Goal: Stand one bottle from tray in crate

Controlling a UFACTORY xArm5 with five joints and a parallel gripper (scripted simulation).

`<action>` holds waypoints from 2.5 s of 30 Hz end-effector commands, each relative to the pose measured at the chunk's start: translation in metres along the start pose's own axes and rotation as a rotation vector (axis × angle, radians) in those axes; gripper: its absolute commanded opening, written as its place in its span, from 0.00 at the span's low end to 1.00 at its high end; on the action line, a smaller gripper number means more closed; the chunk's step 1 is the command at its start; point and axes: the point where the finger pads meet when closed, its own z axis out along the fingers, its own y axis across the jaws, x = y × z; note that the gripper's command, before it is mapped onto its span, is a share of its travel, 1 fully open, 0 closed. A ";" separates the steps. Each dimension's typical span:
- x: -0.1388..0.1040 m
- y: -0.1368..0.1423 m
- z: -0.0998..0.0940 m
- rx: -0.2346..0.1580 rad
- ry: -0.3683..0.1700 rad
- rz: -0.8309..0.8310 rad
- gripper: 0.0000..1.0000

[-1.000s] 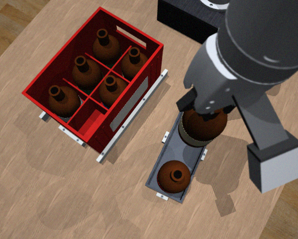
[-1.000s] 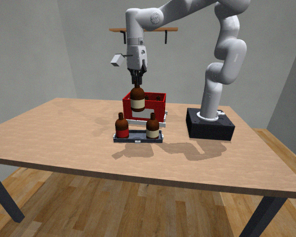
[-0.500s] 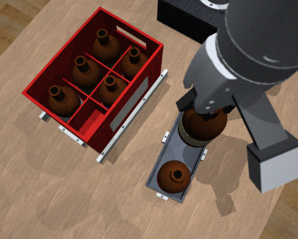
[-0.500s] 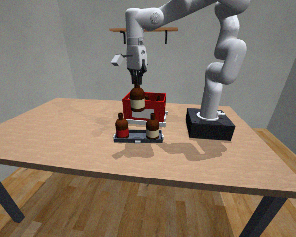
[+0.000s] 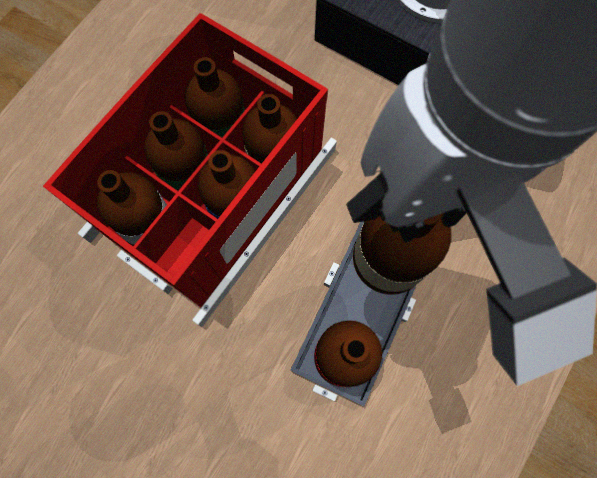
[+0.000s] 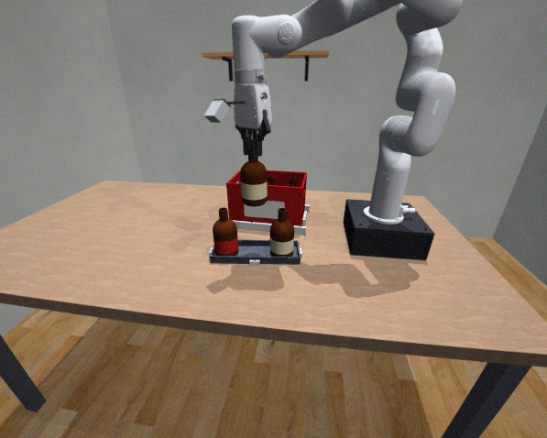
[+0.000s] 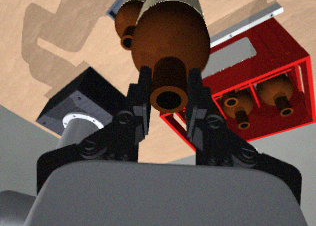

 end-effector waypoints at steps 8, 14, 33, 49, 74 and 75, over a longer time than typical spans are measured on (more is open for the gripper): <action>-0.003 0.006 -0.002 -0.002 0.004 0.000 0.00; -0.006 0.011 -0.002 -0.002 0.004 0.000 0.00; -0.016 0.029 -0.002 -0.002 0.004 0.000 0.00; -0.031 0.054 -0.002 -0.001 0.005 0.000 0.00; -0.057 0.098 -0.002 -0.001 0.007 0.000 0.00; -0.058 0.100 -0.002 -0.001 0.007 0.000 0.00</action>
